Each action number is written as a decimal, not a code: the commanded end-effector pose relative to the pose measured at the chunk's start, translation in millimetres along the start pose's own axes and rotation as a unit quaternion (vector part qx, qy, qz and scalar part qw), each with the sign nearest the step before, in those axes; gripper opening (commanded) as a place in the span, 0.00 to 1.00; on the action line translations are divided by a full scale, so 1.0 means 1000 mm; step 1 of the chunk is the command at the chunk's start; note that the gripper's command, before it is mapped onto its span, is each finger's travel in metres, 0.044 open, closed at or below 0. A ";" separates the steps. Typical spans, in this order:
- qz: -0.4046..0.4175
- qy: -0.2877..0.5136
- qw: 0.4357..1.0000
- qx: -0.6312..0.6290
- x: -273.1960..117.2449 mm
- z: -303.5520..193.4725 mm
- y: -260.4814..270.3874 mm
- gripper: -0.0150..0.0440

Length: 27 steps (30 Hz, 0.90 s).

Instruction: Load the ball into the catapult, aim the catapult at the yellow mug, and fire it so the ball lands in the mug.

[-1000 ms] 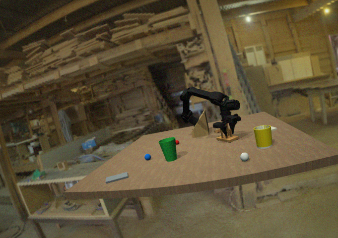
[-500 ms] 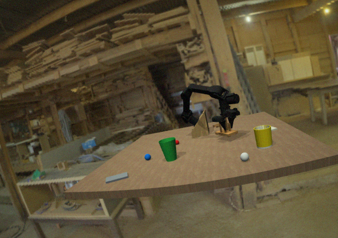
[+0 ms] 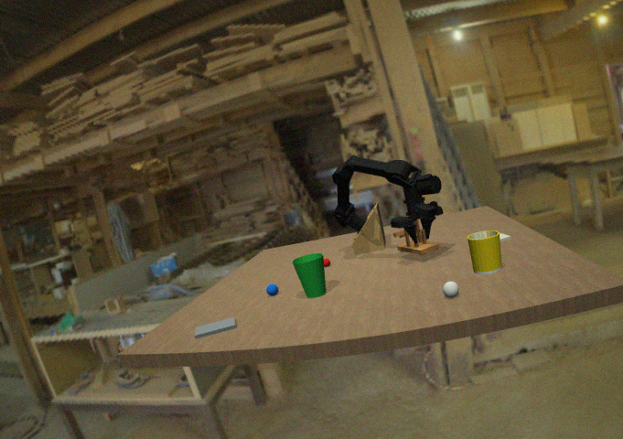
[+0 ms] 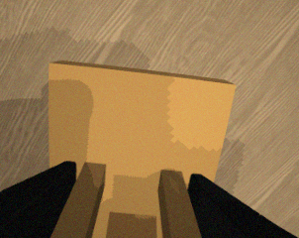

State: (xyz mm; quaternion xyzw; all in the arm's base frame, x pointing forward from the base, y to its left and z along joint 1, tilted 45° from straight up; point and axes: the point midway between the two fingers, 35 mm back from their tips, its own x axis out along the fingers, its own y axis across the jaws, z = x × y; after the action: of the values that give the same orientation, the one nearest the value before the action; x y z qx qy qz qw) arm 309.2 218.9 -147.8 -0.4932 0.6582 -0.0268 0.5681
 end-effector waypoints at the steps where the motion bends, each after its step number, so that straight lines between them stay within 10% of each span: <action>1: -0.003 -0.003 1.000 -0.006 0.005 -0.001 0.002 0.25; 23: -0.002 0.000 1.000 -0.002 0.028 0.000 0.000 0.25; 27: -0.002 0.000 1.000 -0.002 0.028 0.000 0.000 0.43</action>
State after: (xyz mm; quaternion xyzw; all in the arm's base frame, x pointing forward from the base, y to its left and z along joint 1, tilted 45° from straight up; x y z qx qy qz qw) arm 311.9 198.6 -169.0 -0.4969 0.6583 -0.0265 0.5648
